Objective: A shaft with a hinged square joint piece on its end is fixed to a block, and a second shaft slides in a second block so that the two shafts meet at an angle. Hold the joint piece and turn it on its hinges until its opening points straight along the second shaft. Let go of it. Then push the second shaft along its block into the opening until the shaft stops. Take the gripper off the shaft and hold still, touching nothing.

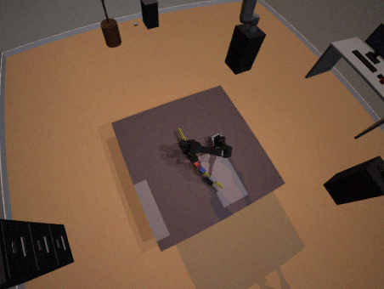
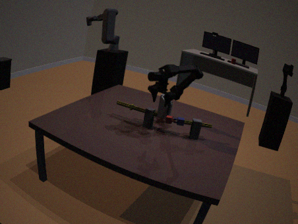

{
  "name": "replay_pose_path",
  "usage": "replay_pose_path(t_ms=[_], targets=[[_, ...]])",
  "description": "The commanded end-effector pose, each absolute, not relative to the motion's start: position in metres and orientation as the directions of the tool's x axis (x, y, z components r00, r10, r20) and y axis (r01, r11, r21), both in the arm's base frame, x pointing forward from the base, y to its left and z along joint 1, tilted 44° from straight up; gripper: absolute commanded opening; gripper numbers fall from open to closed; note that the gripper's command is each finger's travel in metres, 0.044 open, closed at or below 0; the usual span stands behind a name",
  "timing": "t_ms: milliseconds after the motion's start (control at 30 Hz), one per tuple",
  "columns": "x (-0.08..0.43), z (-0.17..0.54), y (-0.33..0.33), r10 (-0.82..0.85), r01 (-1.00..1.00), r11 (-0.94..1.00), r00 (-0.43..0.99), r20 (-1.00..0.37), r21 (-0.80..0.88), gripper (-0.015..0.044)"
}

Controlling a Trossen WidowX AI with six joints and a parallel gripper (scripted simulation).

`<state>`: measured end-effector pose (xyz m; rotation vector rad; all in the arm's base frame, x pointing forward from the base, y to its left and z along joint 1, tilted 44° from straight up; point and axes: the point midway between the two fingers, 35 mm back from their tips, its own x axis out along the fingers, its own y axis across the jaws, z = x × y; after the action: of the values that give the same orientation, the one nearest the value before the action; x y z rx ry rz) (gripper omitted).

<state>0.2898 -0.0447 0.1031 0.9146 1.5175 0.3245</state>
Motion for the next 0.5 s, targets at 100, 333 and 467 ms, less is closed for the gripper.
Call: replay_pose_path(t_ms=[100, 333, 467], targets=[[0.29, 0.1001, -0.0424, 0.713, 0.531, 0.558, 0.087, -0.696, 0.638, 0.044], [0.2902, 0.0976, -0.0408, 0.722, 0.696, 0.45, 0.086, -0.686, 0.56, 0.044], [0.2904, 0.0961, -0.0399, 0.727, 0.776, 0.38, 0.085, -0.681, 0.503, 0.044]])
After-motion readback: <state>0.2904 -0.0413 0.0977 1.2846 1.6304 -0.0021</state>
